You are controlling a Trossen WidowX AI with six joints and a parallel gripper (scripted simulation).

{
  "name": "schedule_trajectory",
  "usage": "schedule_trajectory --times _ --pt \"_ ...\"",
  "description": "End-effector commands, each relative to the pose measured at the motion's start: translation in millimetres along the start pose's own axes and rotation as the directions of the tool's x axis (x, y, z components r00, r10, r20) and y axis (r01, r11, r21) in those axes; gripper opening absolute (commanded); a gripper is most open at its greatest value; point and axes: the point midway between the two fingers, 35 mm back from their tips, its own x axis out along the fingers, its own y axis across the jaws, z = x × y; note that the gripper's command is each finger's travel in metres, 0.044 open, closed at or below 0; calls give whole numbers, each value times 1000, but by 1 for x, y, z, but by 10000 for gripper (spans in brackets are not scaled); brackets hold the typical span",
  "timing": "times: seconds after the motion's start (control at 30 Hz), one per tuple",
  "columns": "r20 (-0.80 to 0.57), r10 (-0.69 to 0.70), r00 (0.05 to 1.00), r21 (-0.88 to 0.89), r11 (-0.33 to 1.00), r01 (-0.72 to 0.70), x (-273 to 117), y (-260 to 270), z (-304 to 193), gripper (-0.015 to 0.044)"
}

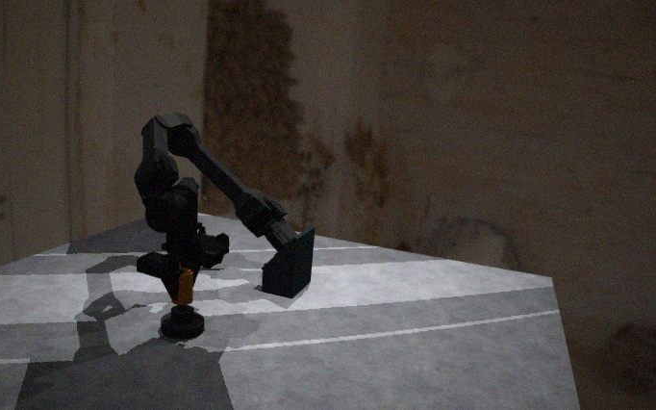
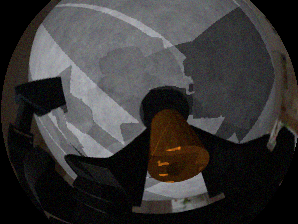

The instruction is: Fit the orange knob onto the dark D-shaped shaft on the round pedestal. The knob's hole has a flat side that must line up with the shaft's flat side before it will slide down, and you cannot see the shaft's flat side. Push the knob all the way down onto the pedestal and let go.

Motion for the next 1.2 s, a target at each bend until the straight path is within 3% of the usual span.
schedule_trajectory --times 0.0,0.33,0.67,1.17 --pt "-1 -7 1000 727 686 6 -4 1 0 0" --pt "-1 -7 1000 965 263 3 -5 2 1 0" --pt "-1 -7 1000 985 -172 -1 -5 4 6 0" --pt "-1 -7 1000 983 -181 -1 -4 2 7 0"
